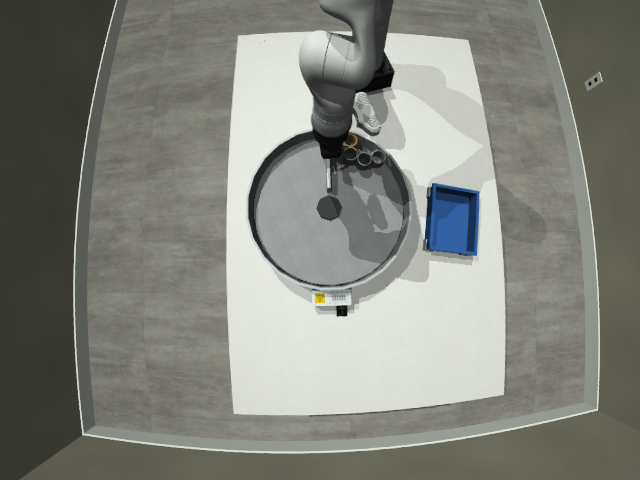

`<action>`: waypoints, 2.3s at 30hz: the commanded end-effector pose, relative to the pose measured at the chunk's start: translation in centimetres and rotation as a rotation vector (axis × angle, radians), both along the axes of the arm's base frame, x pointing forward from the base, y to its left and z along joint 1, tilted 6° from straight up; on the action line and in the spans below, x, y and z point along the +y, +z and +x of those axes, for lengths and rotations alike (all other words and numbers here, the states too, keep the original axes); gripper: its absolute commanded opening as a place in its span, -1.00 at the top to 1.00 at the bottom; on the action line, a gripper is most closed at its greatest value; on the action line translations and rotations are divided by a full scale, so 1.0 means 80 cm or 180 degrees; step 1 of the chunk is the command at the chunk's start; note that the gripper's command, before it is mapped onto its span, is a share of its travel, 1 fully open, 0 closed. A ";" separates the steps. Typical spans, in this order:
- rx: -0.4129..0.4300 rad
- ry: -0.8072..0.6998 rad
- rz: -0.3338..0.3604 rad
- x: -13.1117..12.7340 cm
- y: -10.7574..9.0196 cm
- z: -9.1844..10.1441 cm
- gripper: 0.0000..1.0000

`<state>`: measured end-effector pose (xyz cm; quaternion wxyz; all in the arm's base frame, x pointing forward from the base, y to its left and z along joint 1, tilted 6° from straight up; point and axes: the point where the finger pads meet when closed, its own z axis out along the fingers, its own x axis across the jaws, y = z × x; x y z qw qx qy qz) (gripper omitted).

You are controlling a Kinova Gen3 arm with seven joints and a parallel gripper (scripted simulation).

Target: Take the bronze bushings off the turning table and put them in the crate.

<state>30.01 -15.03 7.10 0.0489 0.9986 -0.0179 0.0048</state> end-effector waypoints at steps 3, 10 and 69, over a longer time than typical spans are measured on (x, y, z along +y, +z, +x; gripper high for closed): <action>-0.0005 0.0001 -0.0001 0.000 0.004 0.001 1.00; -0.0005 0.0001 -0.0001 0.001 0.010 0.000 1.00; -0.0019 0.0004 -0.0005 0.066 0.069 0.036 1.00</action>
